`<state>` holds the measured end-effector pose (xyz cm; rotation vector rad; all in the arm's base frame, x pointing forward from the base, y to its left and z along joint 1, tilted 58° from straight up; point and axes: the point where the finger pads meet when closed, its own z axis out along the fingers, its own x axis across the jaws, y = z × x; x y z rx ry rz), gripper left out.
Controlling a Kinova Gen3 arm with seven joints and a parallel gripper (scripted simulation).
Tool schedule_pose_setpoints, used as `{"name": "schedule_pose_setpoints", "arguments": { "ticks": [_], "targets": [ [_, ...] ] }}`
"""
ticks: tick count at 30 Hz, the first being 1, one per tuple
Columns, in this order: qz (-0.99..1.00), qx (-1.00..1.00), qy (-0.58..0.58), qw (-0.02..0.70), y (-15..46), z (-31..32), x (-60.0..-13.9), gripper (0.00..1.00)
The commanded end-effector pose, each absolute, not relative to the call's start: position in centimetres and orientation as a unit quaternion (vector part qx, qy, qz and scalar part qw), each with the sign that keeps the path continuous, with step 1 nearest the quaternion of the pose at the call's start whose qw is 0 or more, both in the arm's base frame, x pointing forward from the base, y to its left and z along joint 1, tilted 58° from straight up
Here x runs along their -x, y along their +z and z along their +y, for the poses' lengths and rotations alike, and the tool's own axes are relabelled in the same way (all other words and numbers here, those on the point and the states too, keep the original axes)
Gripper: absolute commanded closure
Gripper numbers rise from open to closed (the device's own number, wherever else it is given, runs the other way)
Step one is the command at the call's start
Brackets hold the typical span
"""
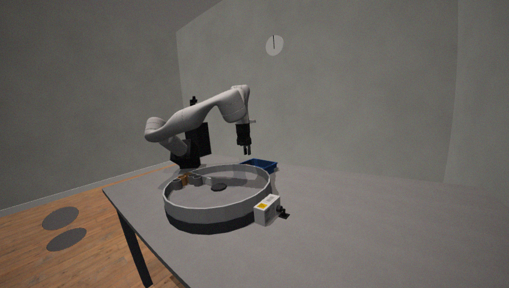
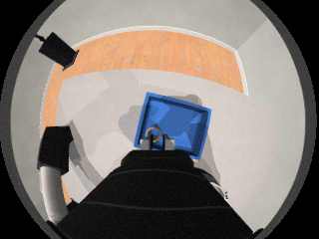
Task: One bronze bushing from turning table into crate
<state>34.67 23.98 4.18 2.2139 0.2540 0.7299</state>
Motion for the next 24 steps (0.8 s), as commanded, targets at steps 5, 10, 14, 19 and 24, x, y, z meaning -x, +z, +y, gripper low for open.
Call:
{"name": "schedule_pose_setpoints", "arguments": {
  "ticks": [5, 10, 14, 19, 24],
  "targets": [
    [0.101, -0.871, 0.289, 0.385, 7.0, 27.4, -31.7, 0.53],
    [0.101, -0.871, 0.289, 0.385, 7.0, 27.4, -31.7, 0.53],
    [0.101, -0.871, 0.289, 0.385, 7.0, 27.4, -31.7, 0.53],
    [0.101, -0.871, 0.288, 0.385, 7.0, 27.3, -31.7, 0.53],
    [0.101, -0.871, 0.288, 0.385, 7.0, 27.3, -31.7, 0.53]
  ]
}}
